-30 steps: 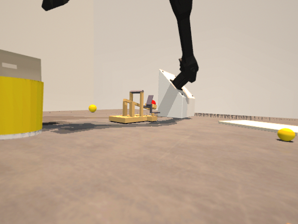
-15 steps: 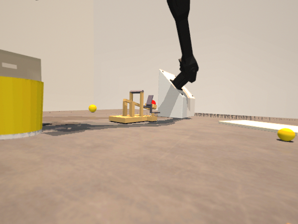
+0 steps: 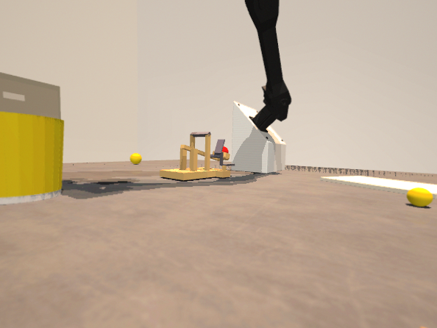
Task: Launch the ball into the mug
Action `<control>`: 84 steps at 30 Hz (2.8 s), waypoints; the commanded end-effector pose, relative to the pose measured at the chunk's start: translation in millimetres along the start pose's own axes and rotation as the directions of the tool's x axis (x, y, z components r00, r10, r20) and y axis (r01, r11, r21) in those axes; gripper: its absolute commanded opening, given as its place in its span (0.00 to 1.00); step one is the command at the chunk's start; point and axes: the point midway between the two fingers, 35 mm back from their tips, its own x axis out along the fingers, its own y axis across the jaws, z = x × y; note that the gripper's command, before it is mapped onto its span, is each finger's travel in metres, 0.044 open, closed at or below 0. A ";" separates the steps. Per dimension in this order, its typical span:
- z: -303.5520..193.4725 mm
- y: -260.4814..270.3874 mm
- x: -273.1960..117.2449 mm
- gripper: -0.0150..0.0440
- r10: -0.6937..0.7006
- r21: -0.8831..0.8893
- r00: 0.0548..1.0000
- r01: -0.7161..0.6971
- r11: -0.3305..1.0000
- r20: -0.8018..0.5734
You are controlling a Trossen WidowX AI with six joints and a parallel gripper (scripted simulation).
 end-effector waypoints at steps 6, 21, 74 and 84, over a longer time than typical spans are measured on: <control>0.4 0.6 0.0 0.25 0.002 0.002 1.000 -0.002 1.000 0.001; -23.8 26.1 11.8 0.25 -0.065 -0.153 0.995 0.053 0.987 -0.076; -344.1 112.0 -21.8 0.25 -0.638 -0.881 0.634 -0.443 0.163 -0.437; -367.3 107.1 -30.1 0.25 -0.675 -0.852 0.597 -0.515 0.092 -0.433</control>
